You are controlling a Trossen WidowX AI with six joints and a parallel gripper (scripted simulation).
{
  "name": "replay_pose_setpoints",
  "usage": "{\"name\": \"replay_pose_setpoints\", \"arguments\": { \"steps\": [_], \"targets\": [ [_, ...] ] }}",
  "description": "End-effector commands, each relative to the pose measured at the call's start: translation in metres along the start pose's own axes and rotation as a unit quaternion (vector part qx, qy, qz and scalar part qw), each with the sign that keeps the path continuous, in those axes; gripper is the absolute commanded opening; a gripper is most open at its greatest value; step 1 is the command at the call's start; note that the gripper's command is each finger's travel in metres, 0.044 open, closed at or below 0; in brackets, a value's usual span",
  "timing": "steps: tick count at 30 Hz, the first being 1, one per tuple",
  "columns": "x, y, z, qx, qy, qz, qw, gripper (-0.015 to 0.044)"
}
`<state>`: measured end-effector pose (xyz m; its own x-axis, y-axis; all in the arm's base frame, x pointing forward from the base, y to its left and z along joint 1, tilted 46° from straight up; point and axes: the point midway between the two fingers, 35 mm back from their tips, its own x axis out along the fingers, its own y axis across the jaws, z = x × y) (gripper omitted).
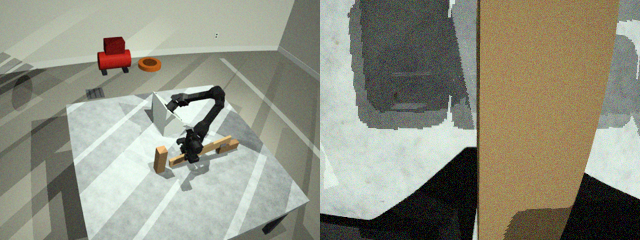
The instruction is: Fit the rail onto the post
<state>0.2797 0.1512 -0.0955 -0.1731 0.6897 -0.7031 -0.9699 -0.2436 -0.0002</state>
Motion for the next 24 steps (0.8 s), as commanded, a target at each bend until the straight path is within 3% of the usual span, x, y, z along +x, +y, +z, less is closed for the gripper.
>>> {"name": "replay_pose_setpoints", "arguments": {
  "steps": [1,24],
  "targets": [
    [-0.002,0.0,0.0,0.0,-0.002,0.0,1.0,0.0],
    [-0.013,-0.003,0.0,0.0,-0.001,-0.001,1.0,0.0]
  ]
}}
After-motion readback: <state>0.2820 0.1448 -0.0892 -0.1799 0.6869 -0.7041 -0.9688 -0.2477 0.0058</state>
